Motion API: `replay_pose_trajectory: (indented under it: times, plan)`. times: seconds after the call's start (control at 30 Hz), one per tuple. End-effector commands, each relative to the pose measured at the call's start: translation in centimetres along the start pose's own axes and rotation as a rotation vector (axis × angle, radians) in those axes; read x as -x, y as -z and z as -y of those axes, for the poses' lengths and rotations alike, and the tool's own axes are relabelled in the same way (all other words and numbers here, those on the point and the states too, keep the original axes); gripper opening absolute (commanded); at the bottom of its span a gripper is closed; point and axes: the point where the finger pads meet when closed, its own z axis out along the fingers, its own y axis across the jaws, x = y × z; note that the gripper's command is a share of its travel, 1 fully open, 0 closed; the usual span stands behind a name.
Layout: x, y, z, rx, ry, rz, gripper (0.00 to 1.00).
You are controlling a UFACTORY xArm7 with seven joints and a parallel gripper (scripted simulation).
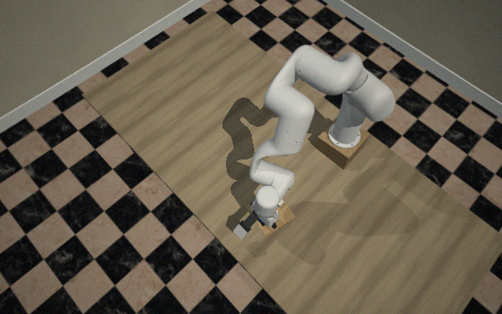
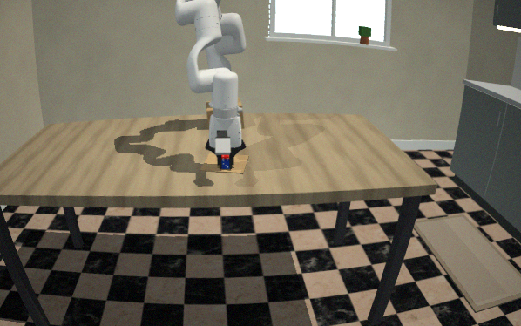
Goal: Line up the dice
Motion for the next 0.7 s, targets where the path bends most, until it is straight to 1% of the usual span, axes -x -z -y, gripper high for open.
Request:
replay_pose_trajectory:
  times: [0.0, 0.67]
  plan:
    - [-0.17, 0.12, 0.02, 0.000, 0.000, -0.004, 0.21]
    - [-0.17, -0.17, 0.02, 0.000, 0.000, -0.004, 0.21]
